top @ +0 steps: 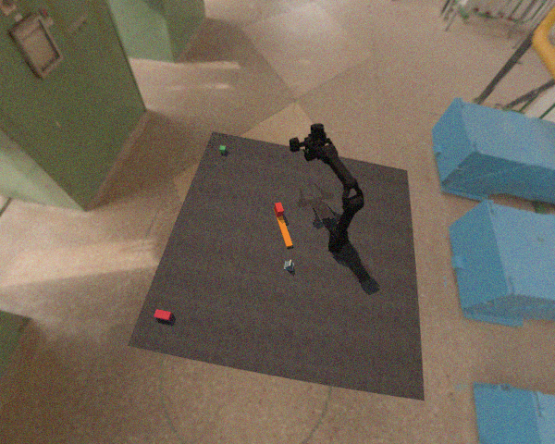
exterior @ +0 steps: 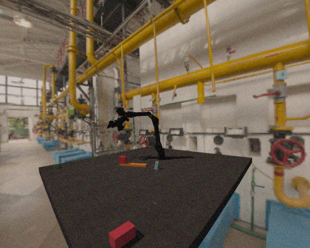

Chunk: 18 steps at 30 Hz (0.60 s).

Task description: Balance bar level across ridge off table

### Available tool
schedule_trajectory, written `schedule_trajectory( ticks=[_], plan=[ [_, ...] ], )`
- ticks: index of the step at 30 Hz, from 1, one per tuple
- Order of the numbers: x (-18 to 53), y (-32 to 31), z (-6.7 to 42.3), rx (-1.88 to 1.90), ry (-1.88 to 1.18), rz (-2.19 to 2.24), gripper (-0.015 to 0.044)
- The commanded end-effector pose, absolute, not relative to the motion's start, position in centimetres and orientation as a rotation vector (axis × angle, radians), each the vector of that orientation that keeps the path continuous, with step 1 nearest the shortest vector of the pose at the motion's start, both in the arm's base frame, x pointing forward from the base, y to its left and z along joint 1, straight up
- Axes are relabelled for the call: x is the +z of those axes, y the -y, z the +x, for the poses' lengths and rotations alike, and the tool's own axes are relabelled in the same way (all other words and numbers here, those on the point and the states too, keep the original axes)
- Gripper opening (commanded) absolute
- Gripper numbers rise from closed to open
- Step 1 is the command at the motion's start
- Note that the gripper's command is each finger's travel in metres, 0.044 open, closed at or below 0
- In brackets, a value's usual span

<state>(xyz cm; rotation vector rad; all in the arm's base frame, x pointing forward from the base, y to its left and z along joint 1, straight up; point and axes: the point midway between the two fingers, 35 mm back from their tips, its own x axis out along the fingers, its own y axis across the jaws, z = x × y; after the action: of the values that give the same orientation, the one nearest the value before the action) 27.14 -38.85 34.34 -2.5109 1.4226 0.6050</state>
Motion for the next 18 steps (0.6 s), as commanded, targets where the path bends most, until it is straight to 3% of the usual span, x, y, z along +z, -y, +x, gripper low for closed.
schedule_trajectory(
  ticks=[1,4,18],
  plan=[
    [34.3,38.8,27.2,0.607,-1.418,-2.509,0.0374],
    [33.1,37.4,28.3,0.641,-1.356,-2.477,0.0315],
    [26.5,28.2,32.9,0.877,-1.065,-2.24,0.0315]
  ],
)
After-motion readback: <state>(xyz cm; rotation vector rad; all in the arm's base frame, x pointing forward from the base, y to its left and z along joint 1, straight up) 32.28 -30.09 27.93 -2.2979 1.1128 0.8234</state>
